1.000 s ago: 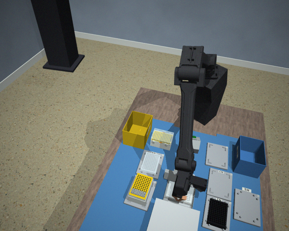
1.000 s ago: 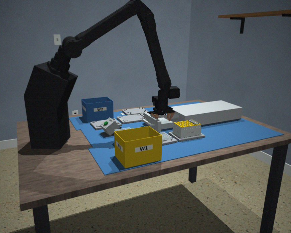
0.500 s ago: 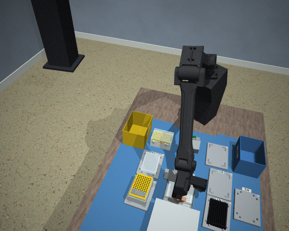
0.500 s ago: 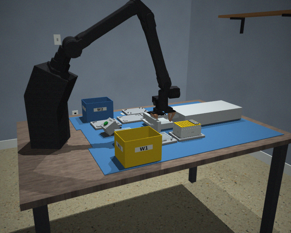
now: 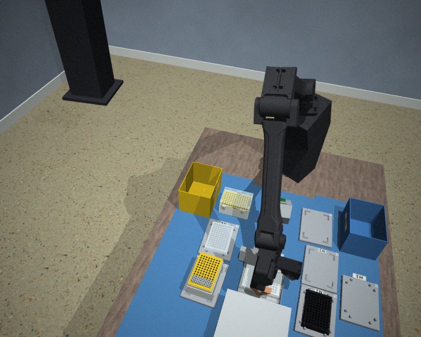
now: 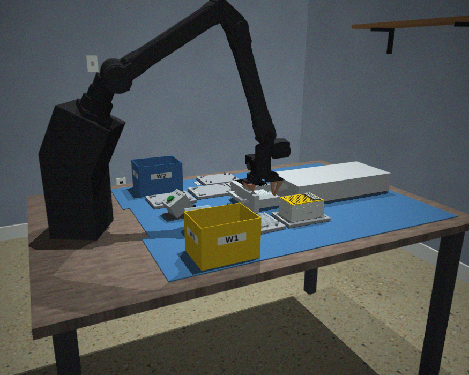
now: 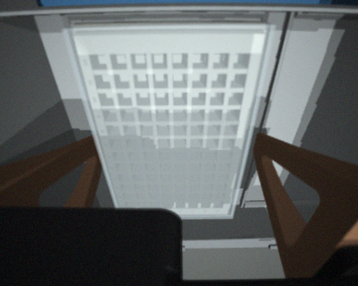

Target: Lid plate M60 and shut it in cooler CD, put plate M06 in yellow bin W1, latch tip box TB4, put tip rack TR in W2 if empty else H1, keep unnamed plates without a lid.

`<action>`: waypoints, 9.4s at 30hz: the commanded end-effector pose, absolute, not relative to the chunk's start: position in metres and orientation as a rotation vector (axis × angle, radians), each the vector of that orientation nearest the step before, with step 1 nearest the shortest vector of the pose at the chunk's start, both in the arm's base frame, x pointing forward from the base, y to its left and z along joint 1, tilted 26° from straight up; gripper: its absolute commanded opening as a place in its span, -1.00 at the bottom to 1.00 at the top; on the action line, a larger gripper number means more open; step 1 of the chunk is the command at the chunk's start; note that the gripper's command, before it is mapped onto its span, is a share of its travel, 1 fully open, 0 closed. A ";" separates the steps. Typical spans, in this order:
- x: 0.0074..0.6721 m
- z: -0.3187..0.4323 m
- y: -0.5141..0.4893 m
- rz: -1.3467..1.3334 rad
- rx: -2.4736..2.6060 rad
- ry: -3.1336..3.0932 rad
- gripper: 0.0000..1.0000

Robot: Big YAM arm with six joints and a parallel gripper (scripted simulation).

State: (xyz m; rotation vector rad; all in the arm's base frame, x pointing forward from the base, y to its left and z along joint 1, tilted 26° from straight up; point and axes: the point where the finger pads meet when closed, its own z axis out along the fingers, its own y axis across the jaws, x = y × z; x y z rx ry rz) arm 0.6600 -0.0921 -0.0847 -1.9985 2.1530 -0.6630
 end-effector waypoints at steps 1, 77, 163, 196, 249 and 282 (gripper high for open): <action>0.653 -0.088 -0.098 -0.652 -2.010 2.156 1.00; 0.637 -0.021 -0.071 -0.667 -1.994 2.139 1.00; 0.607 0.036 -0.057 -0.658 -1.997 2.148 1.00; 0.568 0.015 -0.066 -0.686 -1.962 2.147 -1.00; 0.486 -0.043 -0.062 -0.662 -1.999 2.146 -1.00; 0.496 -0.063 -0.072 -0.665 -1.998 2.149 -1.00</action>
